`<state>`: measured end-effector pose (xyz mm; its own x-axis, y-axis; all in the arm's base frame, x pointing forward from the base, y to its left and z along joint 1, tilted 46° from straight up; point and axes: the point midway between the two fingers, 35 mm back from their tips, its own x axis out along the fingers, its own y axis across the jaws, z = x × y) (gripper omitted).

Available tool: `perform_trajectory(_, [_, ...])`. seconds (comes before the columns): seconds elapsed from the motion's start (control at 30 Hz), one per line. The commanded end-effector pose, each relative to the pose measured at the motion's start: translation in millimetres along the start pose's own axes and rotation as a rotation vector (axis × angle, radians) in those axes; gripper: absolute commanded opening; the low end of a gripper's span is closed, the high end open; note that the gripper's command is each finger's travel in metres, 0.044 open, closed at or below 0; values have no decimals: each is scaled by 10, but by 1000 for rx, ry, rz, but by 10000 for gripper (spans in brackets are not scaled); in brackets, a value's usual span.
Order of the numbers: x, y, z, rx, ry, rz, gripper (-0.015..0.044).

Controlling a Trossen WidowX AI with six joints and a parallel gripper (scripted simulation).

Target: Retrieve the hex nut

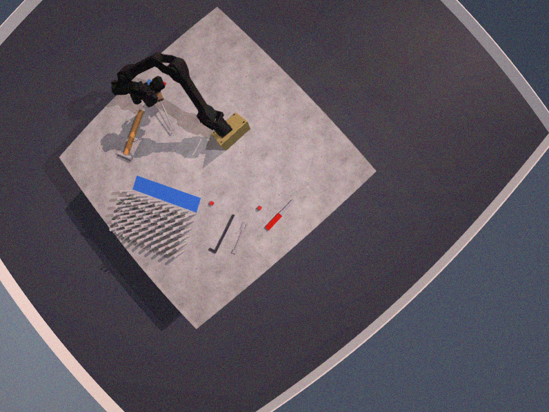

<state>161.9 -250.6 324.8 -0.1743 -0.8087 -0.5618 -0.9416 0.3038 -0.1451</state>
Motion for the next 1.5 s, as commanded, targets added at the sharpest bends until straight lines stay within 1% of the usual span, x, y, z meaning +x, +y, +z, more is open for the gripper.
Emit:
perform_trajectory(0.0, [-74,-27,-9,119,-4,-46,0])
perform_trajectory(0.47, [-65,71,-4,584,-57,-88,0])
perform_trajectory(1.47, [50,234,14,1615,-187,-120,0])
